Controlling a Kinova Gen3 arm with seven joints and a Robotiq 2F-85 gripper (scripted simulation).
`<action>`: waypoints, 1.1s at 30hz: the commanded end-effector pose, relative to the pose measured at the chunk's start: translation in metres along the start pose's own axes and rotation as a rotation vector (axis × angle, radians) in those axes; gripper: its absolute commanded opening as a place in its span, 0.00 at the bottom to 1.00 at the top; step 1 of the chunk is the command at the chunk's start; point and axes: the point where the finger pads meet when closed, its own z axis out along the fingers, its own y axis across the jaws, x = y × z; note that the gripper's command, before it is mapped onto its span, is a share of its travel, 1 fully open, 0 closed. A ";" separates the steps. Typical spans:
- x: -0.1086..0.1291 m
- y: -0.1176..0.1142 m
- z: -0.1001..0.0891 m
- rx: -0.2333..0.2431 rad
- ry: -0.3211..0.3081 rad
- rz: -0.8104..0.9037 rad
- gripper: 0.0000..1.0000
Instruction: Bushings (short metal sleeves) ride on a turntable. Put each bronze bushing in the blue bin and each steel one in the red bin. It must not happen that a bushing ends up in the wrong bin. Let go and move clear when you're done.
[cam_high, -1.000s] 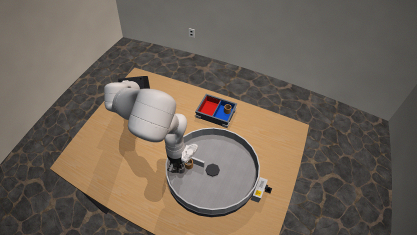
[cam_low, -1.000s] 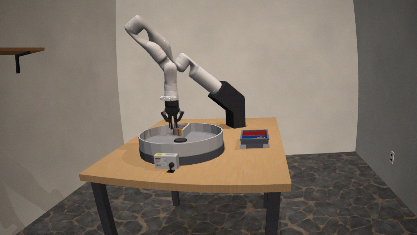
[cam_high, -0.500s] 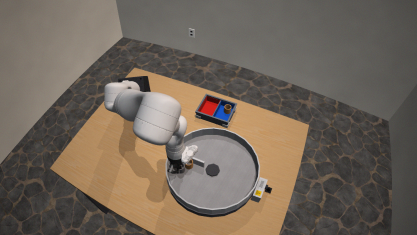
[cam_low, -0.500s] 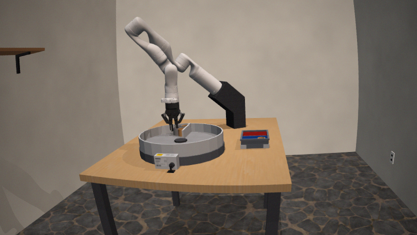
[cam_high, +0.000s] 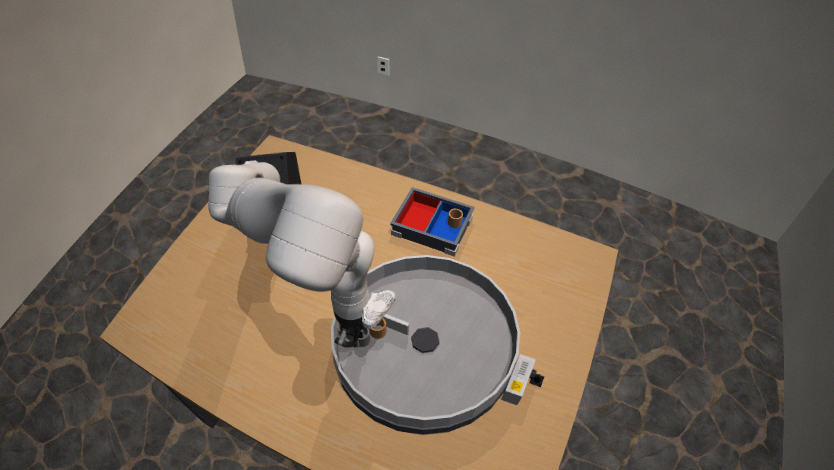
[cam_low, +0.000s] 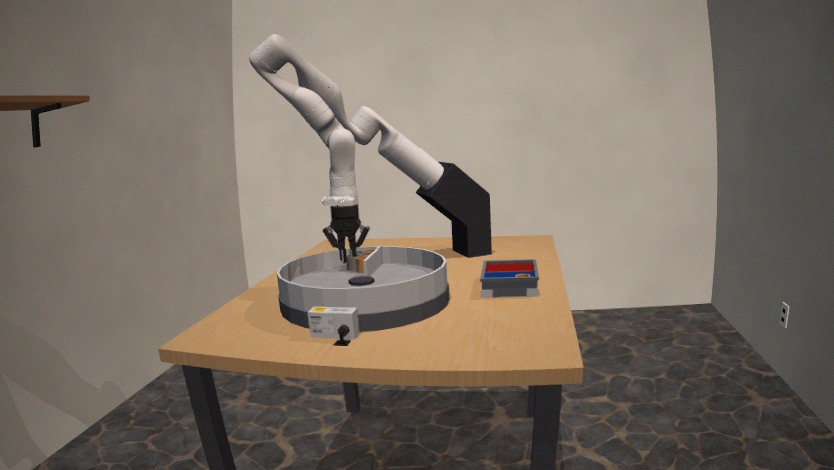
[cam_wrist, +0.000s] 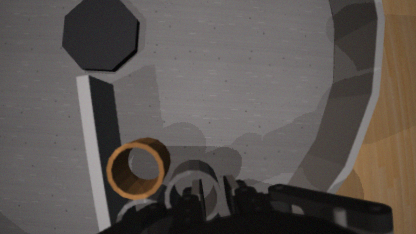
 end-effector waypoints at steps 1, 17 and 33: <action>0.001 -0.001 0.000 0.001 0.002 0.000 0.18; 0.000 0.000 0.000 0.001 0.001 0.000 0.00; 0.001 0.001 0.000 -0.002 0.003 0.001 0.00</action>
